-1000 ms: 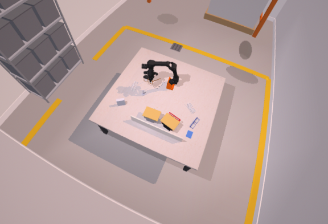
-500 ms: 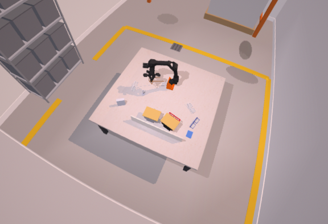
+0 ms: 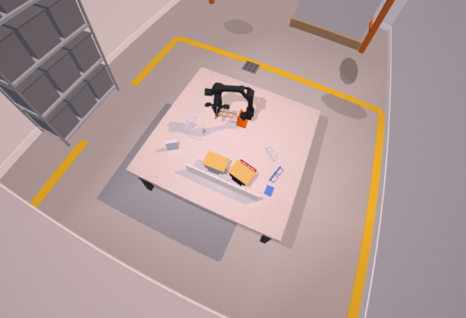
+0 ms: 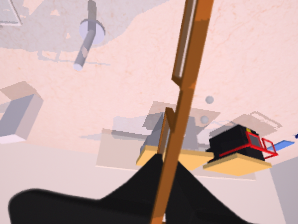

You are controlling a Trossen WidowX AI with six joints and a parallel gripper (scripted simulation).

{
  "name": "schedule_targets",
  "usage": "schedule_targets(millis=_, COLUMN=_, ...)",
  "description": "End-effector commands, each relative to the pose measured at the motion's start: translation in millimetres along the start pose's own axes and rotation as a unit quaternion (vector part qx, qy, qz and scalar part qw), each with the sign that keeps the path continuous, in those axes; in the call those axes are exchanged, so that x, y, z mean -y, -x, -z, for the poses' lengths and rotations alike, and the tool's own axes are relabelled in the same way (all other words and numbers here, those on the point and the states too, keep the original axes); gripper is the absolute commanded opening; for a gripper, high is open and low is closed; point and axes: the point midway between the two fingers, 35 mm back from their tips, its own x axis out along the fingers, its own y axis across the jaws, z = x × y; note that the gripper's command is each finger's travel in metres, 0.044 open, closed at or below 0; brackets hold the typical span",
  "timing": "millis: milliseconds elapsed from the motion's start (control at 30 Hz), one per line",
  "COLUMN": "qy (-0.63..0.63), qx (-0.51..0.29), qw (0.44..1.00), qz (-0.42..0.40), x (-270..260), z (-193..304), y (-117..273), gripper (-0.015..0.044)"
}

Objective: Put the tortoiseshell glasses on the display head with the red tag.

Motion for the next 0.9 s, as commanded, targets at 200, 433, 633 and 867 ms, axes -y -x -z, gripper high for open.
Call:
schedule_targets(millis=200, qy=-0.179, qx=-0.034, qw=0.983, qz=0.009, x=9.8, z=7.2, y=5.4, gripper=0.0000)
schedule_targets(millis=433, qy=-0.302, qx=-0.055, qw=0.951, qz=0.021, x=15.8, z=12.7, y=9.4, gripper=0.0000)
schedule_targets(millis=633, qy=-0.403, qx=-0.071, qw=0.912, qz=0.036, x=20.8, z=17.4, y=13.1, gripper=0.0000)
schedule_targets(millis=867, qy=-0.514, qx=-0.086, qw=0.852, qz=0.057, x=26.6, z=22.8, y=17.5, gripper=0.0000)
